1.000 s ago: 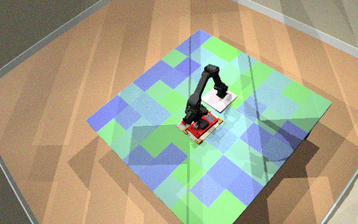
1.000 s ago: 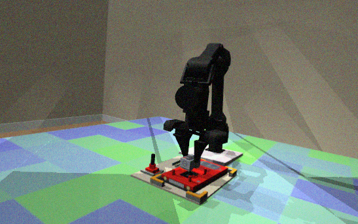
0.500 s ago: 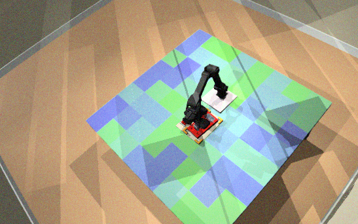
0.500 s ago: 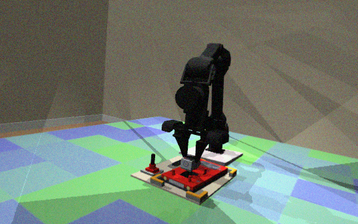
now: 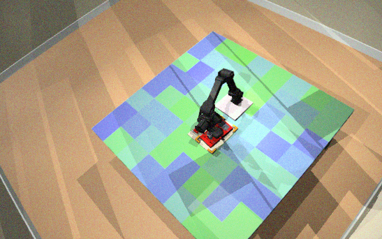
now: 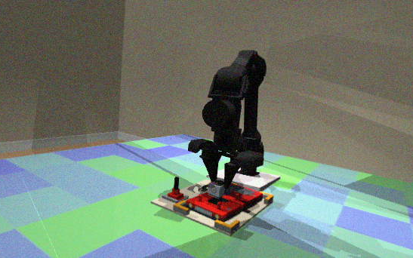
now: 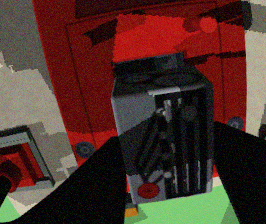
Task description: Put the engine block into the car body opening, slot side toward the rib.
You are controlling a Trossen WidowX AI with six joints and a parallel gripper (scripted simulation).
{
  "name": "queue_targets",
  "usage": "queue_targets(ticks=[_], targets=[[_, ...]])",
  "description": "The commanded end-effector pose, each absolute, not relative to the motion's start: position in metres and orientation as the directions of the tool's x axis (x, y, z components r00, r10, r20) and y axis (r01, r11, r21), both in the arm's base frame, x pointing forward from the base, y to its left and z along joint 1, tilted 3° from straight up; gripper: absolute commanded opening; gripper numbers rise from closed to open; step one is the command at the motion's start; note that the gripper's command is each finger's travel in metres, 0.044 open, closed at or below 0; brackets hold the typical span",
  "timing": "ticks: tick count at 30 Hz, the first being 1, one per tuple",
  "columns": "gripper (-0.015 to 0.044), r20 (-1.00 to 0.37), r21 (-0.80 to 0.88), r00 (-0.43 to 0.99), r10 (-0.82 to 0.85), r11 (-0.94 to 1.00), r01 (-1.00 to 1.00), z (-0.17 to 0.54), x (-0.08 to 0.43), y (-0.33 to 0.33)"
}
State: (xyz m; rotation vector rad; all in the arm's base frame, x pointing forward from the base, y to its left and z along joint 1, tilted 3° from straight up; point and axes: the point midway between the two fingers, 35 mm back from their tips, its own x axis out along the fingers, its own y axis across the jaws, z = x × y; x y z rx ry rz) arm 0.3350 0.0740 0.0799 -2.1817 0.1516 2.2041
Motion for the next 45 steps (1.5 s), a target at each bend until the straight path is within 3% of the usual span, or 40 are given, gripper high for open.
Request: queue_targets(ticks=[1, 45], targets=[[0.0159, -0.999, 0.039, -0.015, -0.038, -0.997, -0.073, 0.0784, 0.3342, 0.0747], [0.0159, -0.999, 0.039, -0.015, -0.038, -0.997, -0.073, 0.072, 0.3338, 0.0745]])
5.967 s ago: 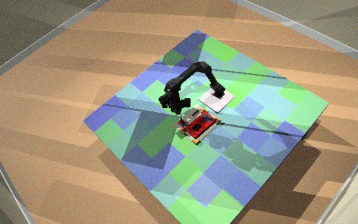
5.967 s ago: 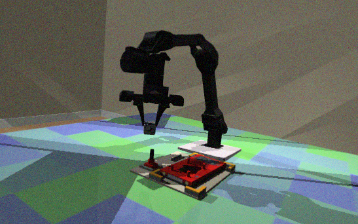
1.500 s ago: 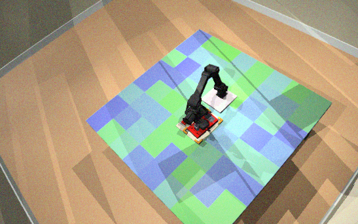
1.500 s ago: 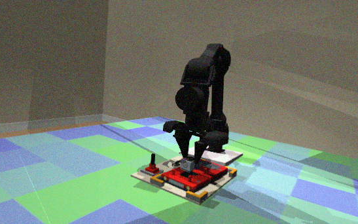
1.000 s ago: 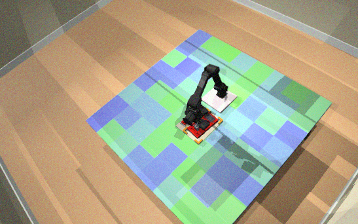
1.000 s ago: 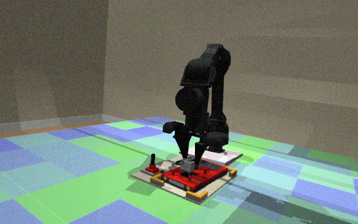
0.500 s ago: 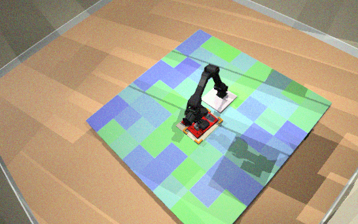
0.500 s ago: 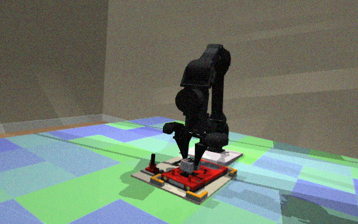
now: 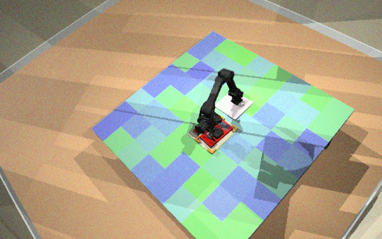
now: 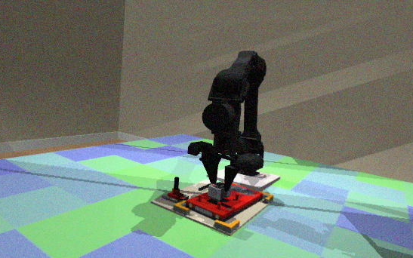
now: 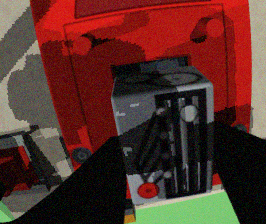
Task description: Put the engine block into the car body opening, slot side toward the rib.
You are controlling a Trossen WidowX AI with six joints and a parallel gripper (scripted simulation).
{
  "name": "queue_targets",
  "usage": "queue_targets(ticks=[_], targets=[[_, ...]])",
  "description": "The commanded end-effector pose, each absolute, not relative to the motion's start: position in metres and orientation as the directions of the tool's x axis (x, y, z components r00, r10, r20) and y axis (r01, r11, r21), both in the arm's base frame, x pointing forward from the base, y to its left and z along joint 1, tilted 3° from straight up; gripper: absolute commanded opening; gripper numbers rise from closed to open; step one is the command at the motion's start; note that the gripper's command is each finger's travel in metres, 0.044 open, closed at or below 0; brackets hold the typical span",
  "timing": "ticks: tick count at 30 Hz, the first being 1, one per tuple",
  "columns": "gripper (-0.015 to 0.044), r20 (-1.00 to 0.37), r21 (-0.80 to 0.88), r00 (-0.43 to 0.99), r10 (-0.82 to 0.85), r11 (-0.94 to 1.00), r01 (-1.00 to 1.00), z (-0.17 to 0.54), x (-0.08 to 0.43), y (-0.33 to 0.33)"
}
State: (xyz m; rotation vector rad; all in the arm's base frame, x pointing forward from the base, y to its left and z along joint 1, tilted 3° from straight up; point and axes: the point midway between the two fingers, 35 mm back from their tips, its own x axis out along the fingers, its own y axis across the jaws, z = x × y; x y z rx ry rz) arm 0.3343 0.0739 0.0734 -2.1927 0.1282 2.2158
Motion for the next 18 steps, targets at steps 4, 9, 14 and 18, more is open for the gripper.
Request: queue_targets(ticks=[4, 9, 14, 18], targets=[[0.0159, -0.999, 0.039, -0.015, -0.038, -0.997, -0.072, 0.0714, 0.3338, 0.0744], [0.0159, -0.999, 0.039, -0.015, -0.038, -0.997, -0.072, 0.0707, 0.3338, 0.0745], [0.0159, -0.999, 0.039, -0.015, -0.038, -0.997, -0.071, 0.0699, 0.3337, 0.0744], [0.0159, -0.999, 0.039, -0.015, -0.038, -0.997, -0.071, 0.0693, 0.3337, 0.0744]])
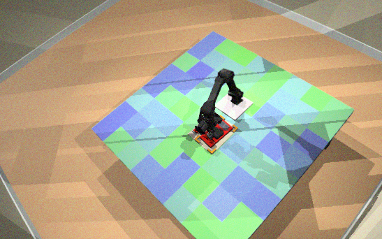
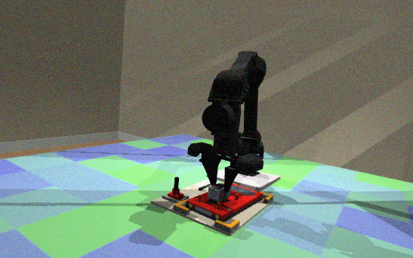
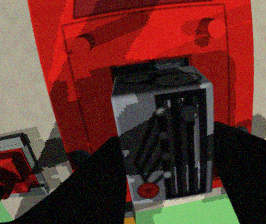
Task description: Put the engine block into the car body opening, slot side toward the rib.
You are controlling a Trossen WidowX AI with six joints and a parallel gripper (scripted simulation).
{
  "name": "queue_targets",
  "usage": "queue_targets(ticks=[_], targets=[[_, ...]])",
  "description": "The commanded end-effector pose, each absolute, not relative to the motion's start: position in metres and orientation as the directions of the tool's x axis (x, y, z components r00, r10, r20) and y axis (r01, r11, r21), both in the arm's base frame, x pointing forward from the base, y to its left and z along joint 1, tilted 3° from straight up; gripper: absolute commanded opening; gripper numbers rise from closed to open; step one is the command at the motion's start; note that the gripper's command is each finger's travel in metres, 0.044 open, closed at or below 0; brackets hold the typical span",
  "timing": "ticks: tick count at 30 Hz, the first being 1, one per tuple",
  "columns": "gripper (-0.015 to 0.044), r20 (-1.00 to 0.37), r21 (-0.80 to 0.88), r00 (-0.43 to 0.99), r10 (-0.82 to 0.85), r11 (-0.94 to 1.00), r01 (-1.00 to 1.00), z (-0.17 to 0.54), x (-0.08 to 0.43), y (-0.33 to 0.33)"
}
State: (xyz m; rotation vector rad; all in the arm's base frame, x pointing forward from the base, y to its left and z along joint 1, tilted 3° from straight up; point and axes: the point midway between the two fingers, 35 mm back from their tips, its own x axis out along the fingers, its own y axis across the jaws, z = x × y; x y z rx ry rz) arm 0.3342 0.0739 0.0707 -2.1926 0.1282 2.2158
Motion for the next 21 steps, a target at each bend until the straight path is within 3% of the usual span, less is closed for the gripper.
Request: queue_targets(ticks=[1, 21], targets=[[0.0159, -0.999, 0.039, -0.015, -0.038, -0.997, -0.071, 0.0692, 0.3337, 0.0744], [0.0159, -0.999, 0.039, -0.015, -0.038, -0.997, -0.071, 0.0662, 0.3337, 0.0743]])
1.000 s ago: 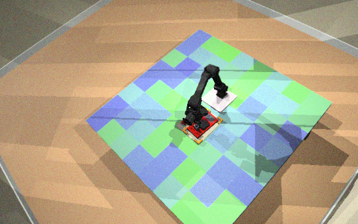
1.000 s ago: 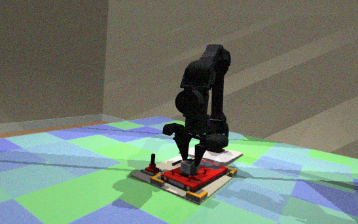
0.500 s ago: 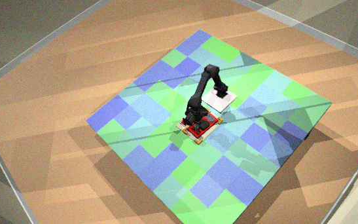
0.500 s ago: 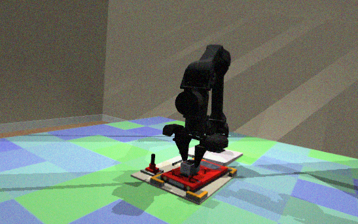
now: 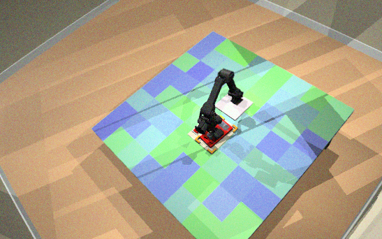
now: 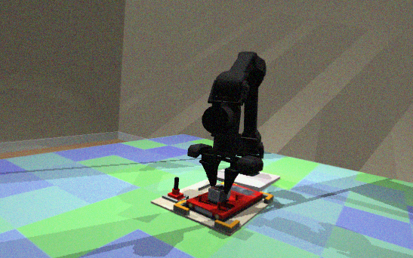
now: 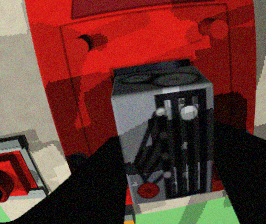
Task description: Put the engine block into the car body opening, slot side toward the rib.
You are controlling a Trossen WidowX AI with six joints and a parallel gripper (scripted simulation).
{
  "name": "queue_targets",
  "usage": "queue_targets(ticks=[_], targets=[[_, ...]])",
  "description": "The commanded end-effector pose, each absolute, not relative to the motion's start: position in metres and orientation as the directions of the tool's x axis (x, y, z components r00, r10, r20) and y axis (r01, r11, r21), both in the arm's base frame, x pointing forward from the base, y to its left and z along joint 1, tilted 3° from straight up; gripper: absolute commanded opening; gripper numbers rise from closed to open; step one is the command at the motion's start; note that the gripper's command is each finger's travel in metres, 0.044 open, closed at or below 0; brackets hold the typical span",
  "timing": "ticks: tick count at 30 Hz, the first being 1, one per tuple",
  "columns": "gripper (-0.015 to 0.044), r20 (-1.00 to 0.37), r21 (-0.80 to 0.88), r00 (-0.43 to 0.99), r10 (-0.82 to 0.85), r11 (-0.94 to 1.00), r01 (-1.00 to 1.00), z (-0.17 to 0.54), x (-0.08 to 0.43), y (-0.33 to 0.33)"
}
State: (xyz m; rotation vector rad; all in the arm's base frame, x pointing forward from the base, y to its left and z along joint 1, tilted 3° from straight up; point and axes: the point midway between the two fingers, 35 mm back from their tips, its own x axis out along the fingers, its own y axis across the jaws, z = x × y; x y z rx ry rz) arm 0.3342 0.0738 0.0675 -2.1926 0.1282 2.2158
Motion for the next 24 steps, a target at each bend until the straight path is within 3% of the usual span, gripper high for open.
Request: queue_targets(ticks=[1, 24], targets=[[0.0159, -0.999, 0.039, -0.015, -0.038, -0.997, -0.071, 0.066, 0.3337, 0.0743], [0.0159, -0.999, 0.039, -0.015, -0.038, -0.997, -0.072, 0.0626, 0.3337, 0.0742]])
